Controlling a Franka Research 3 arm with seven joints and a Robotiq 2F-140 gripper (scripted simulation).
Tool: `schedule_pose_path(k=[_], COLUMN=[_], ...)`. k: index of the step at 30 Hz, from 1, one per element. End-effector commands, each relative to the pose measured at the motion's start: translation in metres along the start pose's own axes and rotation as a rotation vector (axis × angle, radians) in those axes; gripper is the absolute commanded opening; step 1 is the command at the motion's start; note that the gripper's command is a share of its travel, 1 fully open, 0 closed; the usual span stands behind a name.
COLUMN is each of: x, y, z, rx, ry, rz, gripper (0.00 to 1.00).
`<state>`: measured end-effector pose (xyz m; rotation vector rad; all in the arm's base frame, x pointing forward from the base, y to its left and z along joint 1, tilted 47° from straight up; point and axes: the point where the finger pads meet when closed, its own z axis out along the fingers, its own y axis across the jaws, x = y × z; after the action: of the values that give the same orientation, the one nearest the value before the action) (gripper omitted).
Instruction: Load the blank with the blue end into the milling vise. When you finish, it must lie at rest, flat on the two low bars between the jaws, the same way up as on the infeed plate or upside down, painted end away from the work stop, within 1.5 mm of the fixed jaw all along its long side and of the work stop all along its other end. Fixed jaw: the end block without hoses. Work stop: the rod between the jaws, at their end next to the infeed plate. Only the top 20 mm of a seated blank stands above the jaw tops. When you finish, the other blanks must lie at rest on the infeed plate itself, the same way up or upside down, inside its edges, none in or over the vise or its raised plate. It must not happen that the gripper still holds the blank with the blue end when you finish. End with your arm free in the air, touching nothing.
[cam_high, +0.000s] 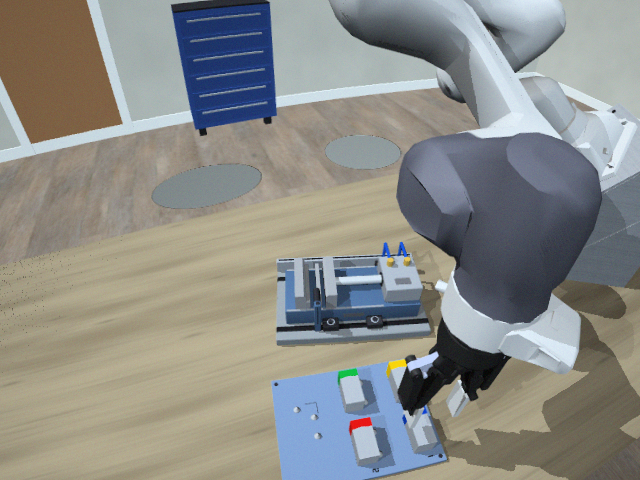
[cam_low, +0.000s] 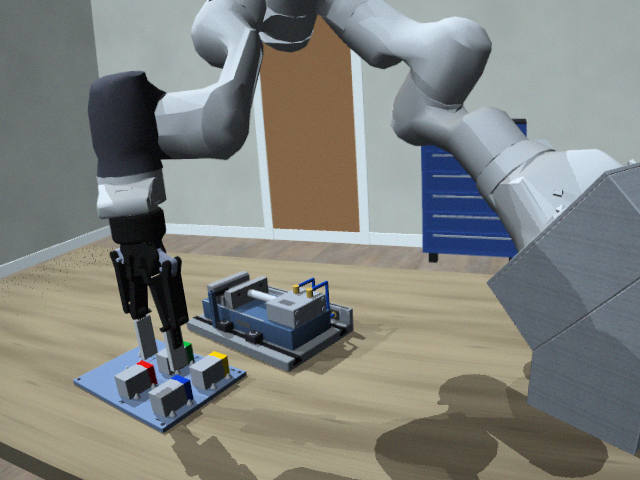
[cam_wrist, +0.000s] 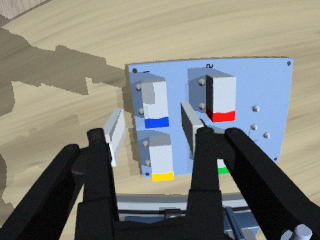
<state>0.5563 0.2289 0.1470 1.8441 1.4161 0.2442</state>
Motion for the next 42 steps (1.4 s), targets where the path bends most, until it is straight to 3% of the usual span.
schedule_pose_path(k=[1, 42], x=[0.0037, -0.0004], y=[0.001, 0.0021], z=[-0.0028, -0.0121], rx=[-0.002, -0.002], ry=[0.009, 0.009], rz=[0.017, 0.017], gripper=[0.4, 0.4])
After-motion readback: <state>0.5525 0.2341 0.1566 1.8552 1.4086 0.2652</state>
